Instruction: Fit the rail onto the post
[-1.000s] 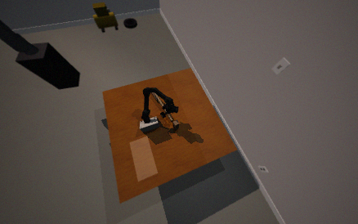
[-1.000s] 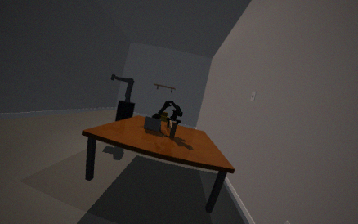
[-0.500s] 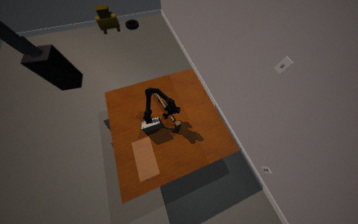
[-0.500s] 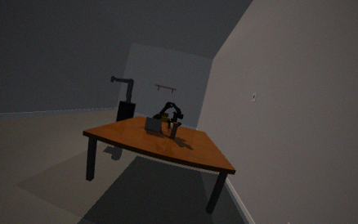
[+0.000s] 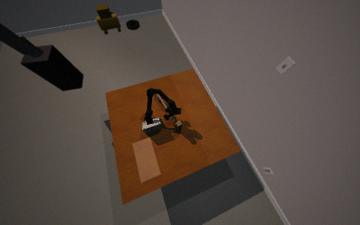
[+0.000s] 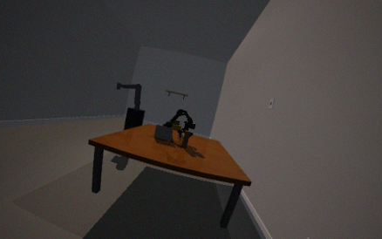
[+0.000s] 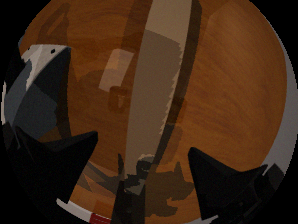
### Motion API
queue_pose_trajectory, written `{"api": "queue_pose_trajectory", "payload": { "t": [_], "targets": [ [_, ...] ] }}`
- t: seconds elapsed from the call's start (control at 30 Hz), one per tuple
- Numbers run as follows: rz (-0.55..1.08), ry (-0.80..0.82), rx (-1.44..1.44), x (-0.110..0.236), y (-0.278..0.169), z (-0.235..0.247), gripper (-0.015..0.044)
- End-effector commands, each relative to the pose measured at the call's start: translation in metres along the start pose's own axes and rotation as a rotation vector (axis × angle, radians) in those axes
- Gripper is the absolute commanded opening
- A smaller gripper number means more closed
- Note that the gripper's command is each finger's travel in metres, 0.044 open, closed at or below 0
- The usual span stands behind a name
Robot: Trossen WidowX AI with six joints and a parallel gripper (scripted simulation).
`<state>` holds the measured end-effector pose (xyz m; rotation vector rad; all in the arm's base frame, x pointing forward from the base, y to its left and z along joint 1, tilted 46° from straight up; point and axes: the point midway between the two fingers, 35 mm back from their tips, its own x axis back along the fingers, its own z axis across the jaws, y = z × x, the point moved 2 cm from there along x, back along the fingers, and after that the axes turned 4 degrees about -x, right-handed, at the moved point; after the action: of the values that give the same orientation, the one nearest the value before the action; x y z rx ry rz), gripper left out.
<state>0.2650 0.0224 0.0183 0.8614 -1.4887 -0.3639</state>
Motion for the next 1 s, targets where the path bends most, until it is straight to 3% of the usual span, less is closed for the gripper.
{"api": "queue_pose_trajectory", "payload": {
  "t": [0.0,0.4,0.87,0.97],
  "targets": [
    [-0.008,0.003,-0.011,-0.007,0.001,0.002,0.0440],
    [-0.011,0.003,-0.010,-0.023,0.002,0.004,0.0440],
    [-0.011,0.003,-0.010,-0.023,0.002,0.004,0.0072],
    [-0.011,0.003,-0.010,-0.023,0.002,0.004,0.0053]
  ]
}}
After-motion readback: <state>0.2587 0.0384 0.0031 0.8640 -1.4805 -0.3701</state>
